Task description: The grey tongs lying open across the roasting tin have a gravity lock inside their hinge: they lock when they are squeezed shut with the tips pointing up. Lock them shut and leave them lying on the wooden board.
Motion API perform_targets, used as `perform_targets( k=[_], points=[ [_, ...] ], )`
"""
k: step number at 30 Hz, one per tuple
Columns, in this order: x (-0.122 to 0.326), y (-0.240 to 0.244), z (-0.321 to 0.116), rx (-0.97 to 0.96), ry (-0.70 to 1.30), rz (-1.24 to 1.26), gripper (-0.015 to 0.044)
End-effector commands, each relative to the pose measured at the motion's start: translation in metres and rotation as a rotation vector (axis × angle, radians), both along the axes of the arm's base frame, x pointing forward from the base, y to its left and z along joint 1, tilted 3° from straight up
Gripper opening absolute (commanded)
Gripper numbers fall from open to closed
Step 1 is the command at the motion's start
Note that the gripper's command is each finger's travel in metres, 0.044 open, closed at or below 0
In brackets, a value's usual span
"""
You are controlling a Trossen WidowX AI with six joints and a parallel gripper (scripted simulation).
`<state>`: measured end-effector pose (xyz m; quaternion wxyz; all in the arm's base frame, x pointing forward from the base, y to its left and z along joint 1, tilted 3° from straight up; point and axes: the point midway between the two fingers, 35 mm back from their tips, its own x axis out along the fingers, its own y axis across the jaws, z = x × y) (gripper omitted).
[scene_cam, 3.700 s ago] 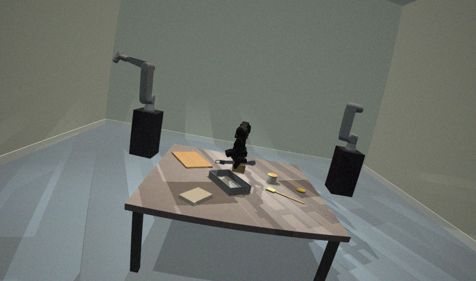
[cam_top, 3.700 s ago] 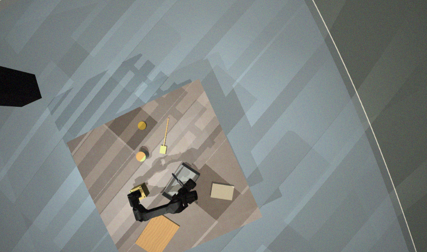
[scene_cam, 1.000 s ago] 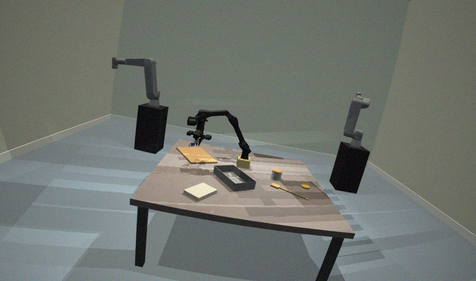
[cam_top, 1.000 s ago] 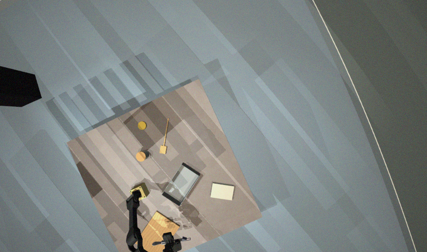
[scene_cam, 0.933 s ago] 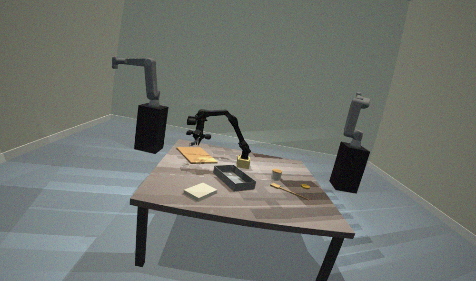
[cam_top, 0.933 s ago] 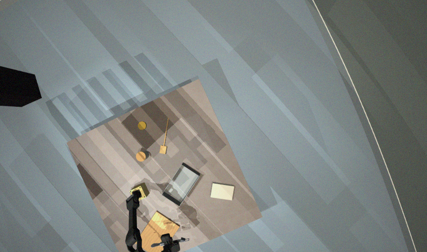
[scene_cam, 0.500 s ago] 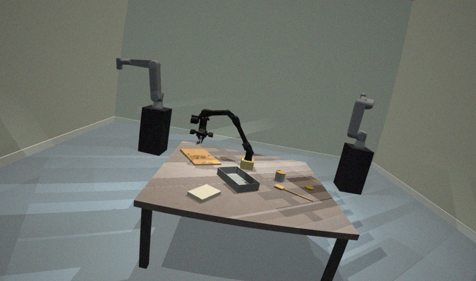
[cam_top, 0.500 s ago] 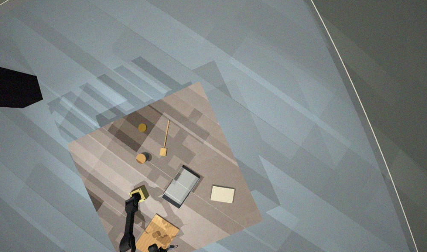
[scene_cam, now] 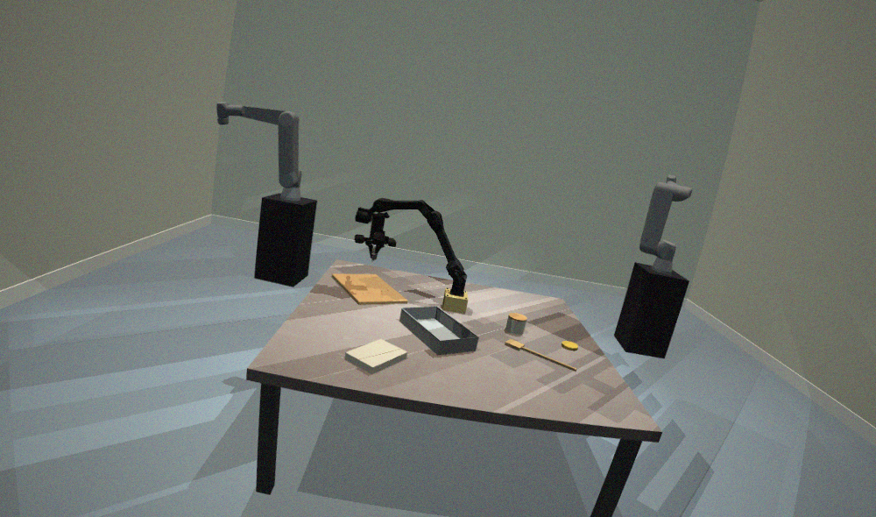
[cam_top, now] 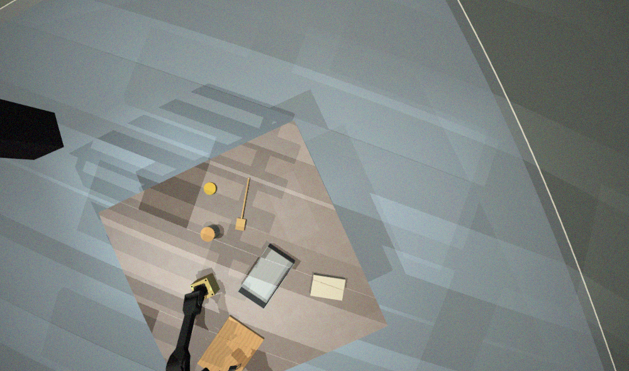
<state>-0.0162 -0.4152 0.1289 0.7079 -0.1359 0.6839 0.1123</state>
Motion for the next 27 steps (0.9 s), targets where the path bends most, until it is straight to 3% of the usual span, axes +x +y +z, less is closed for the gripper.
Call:
perform_targets(
  k=[1, 10, 27],
  points=[
    [-0.001, 0.0, 0.002, -0.01, -0.005, 0.027, -0.015],
    [-0.001, 0.0, 0.0, -0.007, 0.028, 0.026, -0.015],
    [0.002, 0.003, -0.023, -0.088, 0.573, 0.0, -0.015]
  ],
)
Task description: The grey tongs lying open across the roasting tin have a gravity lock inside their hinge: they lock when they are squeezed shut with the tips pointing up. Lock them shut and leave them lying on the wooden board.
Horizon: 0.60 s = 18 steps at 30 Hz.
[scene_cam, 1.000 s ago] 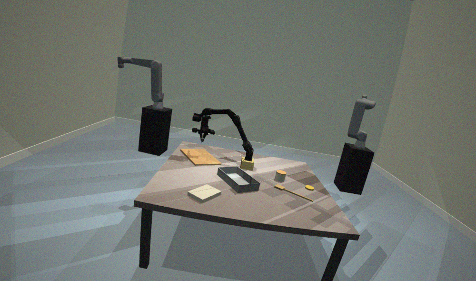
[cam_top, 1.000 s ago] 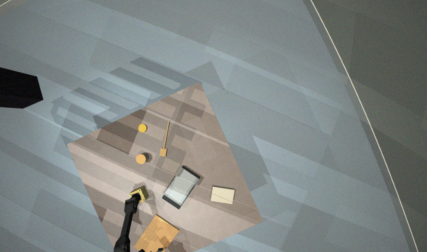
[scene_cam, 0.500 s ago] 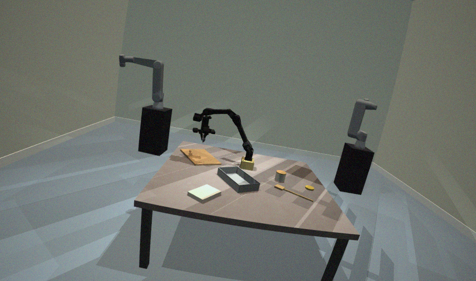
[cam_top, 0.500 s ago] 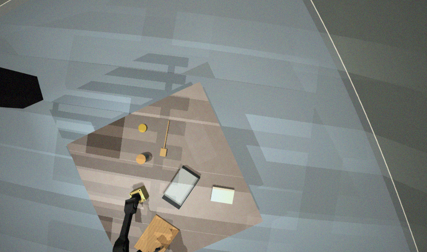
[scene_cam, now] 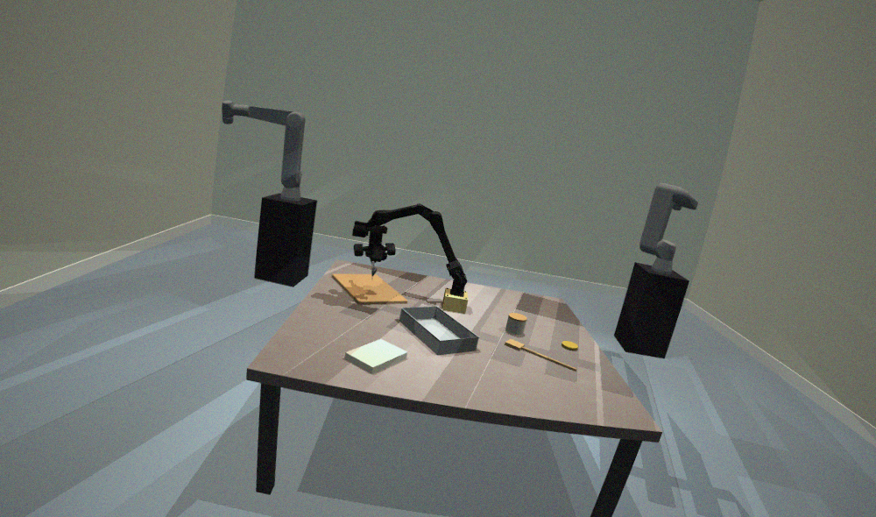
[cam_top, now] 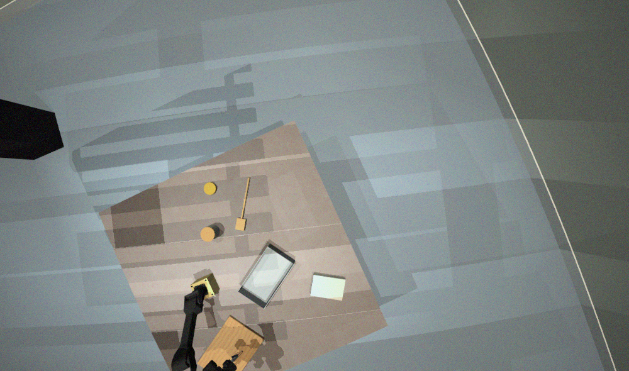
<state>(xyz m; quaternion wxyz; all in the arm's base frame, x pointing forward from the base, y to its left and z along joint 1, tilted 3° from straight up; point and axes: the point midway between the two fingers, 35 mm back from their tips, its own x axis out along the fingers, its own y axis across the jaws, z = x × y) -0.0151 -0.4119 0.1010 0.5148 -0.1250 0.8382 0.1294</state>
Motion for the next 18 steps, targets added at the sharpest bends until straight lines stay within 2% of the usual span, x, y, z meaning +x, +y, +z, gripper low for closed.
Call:
perform_targets(
  k=[1, 18],
  points=[
    [0.001, 0.0, 0.005, -0.052, 0.107, -0.002, -0.015],
    [0.025, 0.007, 0.023, -0.35, 0.595, 0.036, -0.015]
  ],
)
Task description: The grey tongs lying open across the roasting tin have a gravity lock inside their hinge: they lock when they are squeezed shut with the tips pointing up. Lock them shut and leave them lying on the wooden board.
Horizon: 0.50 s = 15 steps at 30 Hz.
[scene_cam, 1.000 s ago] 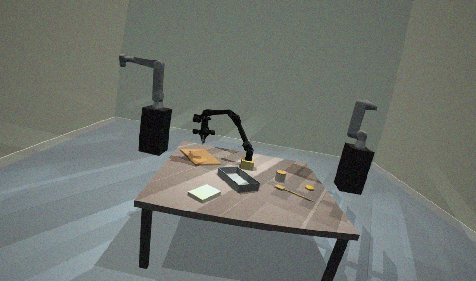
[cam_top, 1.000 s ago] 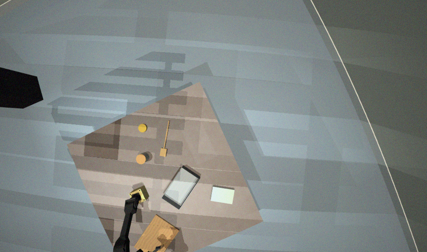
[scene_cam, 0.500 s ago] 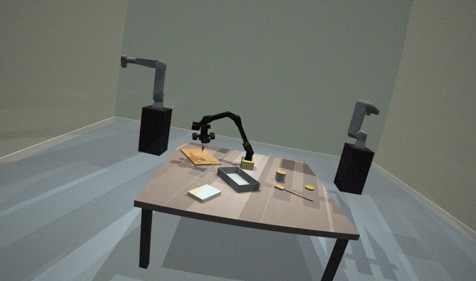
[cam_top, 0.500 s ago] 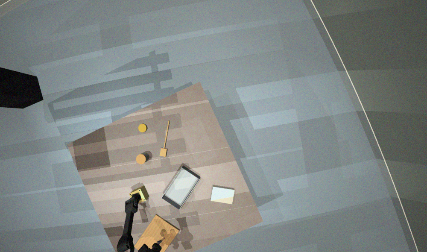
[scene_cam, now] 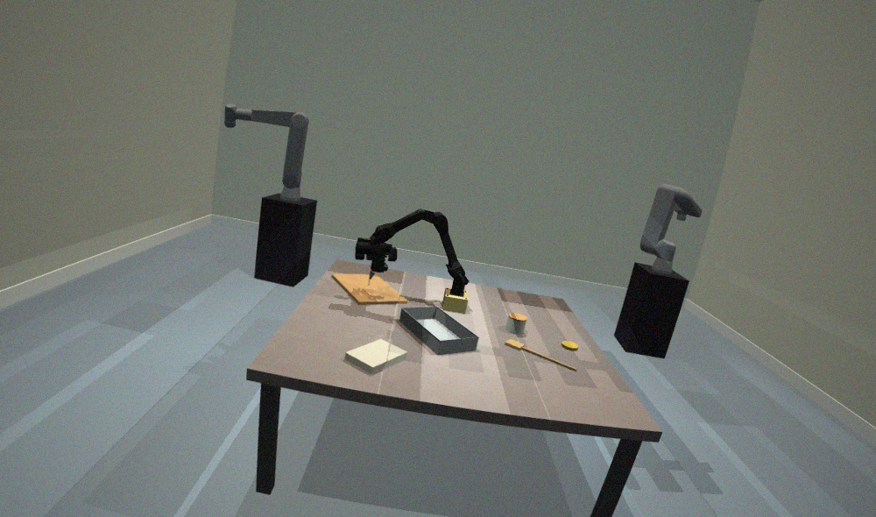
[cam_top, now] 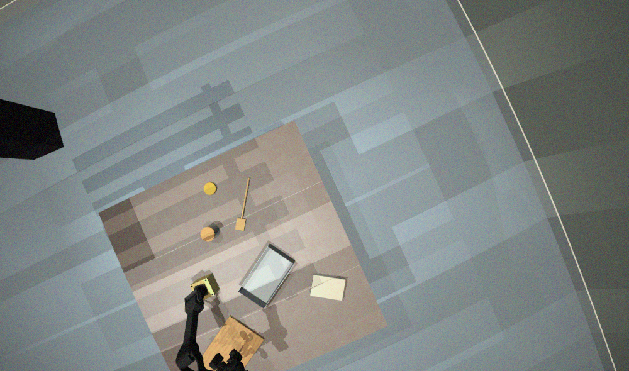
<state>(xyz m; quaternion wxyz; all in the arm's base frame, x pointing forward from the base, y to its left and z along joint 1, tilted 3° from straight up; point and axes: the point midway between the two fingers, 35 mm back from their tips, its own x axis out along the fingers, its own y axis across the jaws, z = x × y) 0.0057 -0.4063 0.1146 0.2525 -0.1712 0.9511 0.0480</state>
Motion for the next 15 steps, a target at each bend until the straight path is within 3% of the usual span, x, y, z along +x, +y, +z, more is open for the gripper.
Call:
perform_targets(
  k=[1, 15],
  points=[
    [0.0061, 0.0024, 0.0113, -0.083, 0.084, 0.015, -0.015],
    [0.0076, 0.003, 0.0125, -0.097, 0.1, 0.019, -0.015]
  ],
)
